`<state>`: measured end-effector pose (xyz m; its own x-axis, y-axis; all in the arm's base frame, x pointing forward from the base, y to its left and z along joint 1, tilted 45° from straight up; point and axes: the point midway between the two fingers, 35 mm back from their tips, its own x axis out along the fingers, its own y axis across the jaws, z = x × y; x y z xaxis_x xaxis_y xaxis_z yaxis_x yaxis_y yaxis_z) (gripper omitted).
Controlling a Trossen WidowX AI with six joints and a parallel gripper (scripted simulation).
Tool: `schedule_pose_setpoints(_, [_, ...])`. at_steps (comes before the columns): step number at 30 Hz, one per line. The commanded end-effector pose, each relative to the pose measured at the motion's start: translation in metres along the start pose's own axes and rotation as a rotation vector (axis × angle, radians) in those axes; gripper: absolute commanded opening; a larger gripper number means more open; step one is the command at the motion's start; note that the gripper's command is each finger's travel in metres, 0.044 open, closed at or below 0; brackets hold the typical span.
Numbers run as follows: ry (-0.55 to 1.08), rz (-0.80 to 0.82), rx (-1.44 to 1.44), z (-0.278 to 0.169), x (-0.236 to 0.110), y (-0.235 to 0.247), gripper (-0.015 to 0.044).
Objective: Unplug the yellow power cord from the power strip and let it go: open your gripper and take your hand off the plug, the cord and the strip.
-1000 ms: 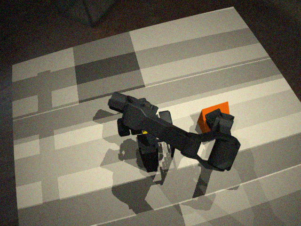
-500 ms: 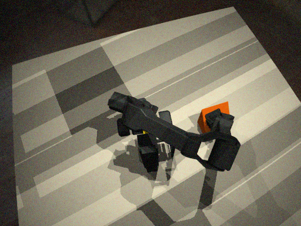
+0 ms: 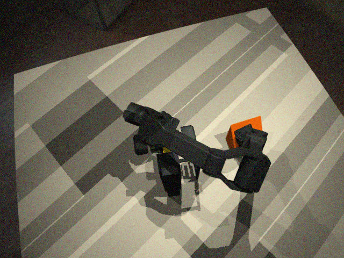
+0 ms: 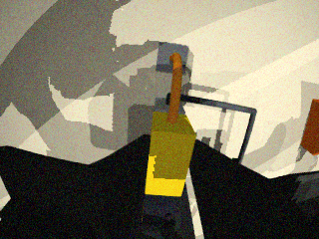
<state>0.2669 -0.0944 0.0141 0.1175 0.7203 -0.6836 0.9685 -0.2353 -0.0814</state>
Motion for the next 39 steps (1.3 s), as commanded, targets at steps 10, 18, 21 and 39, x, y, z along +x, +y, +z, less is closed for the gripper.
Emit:
schedule_pose_setpoints(10, [-0.046, 0.008, 0.009, 0.040, -0.009, 0.000, 0.0000])
schedule_pose_setpoints(18, [-0.046, 0.008, 0.010, 0.053, -0.011, -0.002, 0.0000])
schedule_pose_setpoints(21, [-0.043, 0.009, 0.011, 0.047, -0.009, -0.002, 0.0053])
schedule_pose_setpoints(39, [-0.047, 0.010, 0.011, 0.097, -0.021, -0.002, 0.0440])
